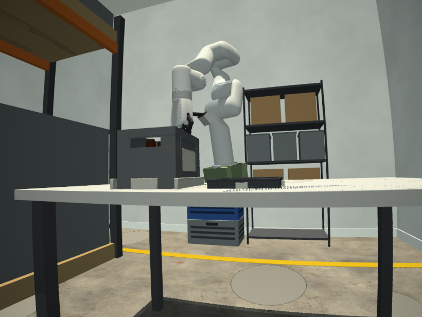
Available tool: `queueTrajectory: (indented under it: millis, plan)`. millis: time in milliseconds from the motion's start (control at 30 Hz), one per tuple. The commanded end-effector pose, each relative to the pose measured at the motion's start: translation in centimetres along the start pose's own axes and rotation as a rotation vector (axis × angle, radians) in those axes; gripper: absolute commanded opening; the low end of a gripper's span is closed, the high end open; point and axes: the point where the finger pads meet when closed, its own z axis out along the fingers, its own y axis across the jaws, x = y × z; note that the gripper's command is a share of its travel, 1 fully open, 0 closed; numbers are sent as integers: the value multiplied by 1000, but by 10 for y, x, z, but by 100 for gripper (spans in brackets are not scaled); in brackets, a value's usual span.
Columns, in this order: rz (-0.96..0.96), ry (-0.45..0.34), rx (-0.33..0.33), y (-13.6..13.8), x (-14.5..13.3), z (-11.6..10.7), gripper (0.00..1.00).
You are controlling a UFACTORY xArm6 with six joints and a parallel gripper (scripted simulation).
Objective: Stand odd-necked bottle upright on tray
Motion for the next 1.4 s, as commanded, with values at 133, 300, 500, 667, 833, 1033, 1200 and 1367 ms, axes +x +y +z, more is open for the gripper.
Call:
queueTrajectory:
  millis: [133, 300, 500, 667, 833, 1033, 1200, 1367]
  plan:
    - [0, -3, -2, 1, -1, -14, 65]
    - [0, -3, -2, 1, -1, -29, 65]
    - [0, -3, -2, 1, -1, -50, 65]
    - [0, -3, -2, 0, -1, -63, 65]
    - [0, -3, -2, 0, -1, -73, 65]
    - [0, -3, -2, 0, -1, -81, 65]
    - [0, -3, -2, 0, -1, -82, 65]
    - [0, -3, -2, 0, -1, -82, 0]
